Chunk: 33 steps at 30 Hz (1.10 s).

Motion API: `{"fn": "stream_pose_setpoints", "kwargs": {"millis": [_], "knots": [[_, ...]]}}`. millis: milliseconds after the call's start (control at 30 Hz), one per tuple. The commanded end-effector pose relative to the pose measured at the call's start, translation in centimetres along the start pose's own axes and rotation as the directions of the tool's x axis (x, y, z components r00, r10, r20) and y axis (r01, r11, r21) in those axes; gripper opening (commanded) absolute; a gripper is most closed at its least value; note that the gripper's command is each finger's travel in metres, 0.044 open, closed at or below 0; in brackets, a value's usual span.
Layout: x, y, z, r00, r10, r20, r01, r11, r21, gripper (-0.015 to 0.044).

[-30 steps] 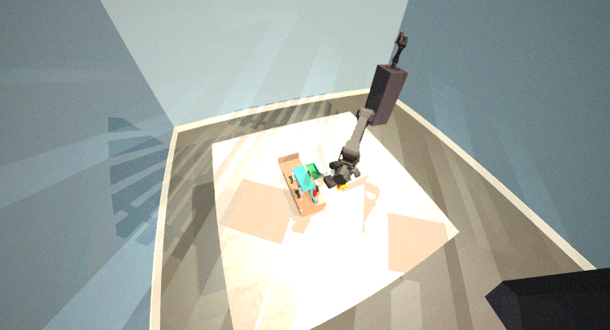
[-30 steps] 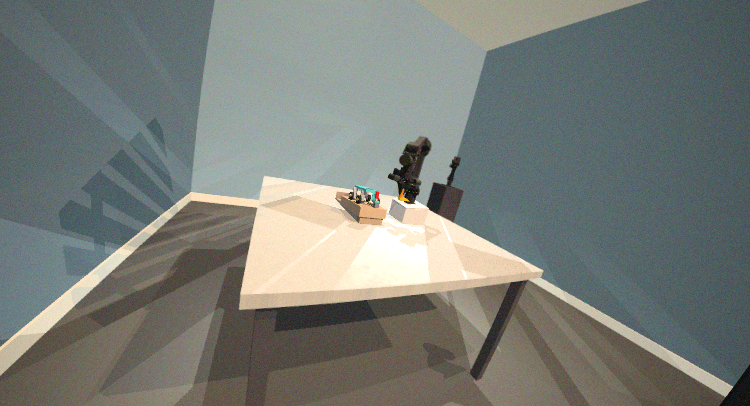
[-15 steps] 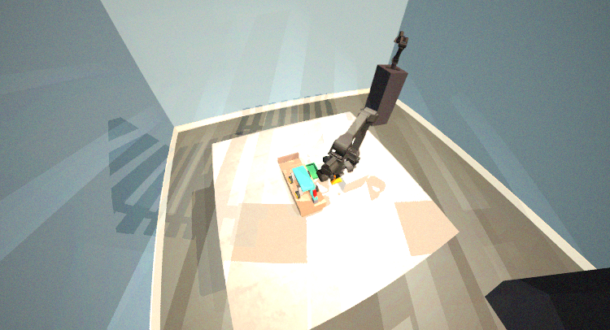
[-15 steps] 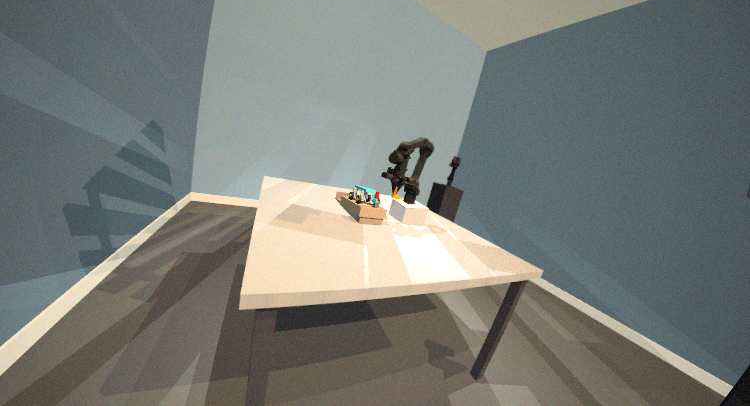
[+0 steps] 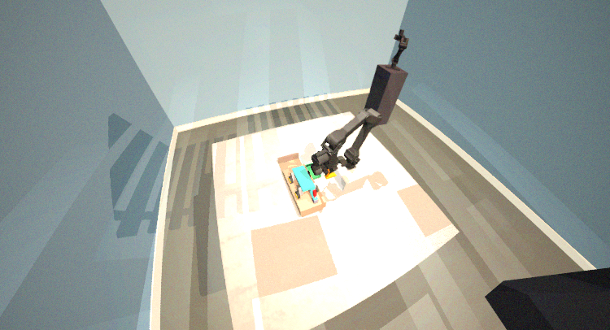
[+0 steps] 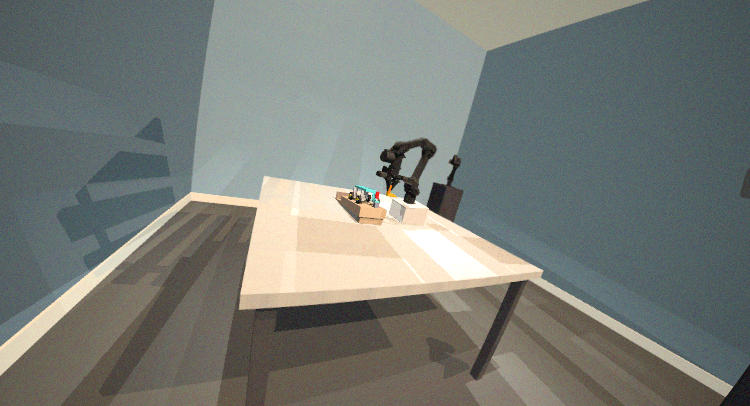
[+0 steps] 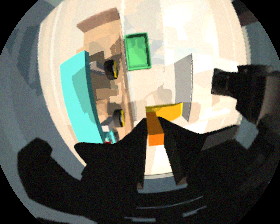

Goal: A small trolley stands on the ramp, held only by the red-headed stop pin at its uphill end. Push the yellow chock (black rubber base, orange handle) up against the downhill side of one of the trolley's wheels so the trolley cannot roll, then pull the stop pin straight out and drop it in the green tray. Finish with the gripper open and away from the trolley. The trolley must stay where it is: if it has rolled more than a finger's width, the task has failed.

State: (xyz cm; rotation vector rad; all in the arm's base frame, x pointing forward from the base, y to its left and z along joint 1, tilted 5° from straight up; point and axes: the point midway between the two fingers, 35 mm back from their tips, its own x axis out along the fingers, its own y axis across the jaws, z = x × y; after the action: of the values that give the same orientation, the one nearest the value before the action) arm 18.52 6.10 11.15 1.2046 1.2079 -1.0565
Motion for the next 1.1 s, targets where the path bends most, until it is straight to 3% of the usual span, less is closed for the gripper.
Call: {"fn": "stream_pose_setpoints", "kwargs": {"millis": [0, 1067], "knots": [[0.1, 0.3, 1.1, 1.0, 0.002, -0.003, -0.002, 1.0, -0.001, 0.0], [0.9, 2.2, 11.5, 1.0, 0.003, 0.007, -0.003, 1.0, -0.002, 0.0]]}}
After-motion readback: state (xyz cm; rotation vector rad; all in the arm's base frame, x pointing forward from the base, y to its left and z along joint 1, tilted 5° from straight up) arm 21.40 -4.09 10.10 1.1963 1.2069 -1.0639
